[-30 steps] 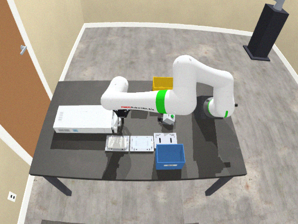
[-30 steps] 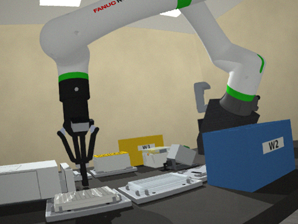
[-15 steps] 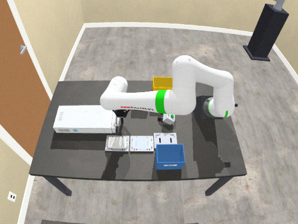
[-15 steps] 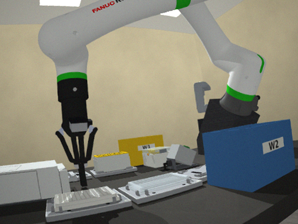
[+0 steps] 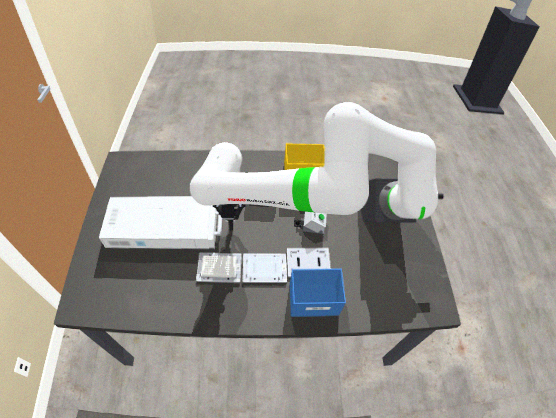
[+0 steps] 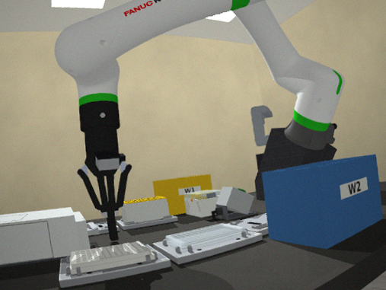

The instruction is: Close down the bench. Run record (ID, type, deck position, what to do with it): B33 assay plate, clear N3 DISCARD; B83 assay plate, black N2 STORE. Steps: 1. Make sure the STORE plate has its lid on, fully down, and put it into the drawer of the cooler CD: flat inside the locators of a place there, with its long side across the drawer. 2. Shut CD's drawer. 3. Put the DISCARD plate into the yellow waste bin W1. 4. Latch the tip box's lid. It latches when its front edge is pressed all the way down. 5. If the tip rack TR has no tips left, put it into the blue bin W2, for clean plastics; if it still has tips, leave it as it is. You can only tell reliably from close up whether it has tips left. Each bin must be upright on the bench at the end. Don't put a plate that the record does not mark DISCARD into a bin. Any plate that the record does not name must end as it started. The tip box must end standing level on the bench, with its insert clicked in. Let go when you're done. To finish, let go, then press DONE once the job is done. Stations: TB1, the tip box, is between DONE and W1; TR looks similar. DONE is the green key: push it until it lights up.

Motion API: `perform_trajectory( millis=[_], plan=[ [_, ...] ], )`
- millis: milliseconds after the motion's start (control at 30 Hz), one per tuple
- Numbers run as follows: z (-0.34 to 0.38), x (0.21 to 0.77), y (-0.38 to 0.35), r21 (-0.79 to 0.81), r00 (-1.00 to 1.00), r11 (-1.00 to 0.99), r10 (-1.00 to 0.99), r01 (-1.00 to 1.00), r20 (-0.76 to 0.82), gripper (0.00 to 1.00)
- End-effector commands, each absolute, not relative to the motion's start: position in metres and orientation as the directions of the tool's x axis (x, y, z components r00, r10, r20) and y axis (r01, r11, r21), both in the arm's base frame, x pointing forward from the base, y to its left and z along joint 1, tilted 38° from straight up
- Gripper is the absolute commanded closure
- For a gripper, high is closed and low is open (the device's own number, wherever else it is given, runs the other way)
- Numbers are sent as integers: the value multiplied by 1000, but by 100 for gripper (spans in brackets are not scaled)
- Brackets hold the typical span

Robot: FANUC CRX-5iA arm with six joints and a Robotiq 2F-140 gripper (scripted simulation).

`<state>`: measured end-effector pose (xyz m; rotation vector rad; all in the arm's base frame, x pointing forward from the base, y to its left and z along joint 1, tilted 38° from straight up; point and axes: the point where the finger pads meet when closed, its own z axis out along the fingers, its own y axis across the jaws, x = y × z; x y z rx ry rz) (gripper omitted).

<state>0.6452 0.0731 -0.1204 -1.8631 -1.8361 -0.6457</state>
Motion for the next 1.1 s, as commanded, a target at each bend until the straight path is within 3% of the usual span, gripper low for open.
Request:
perform_trajectory(
  millis=[0, 1067],
  plan=[
    [-120, 643, 72, 13, 7, -19, 793, 1000, 609, 90],
    [-120, 614, 73, 13, 7, -19, 793, 1000, 609, 90]
  ],
)
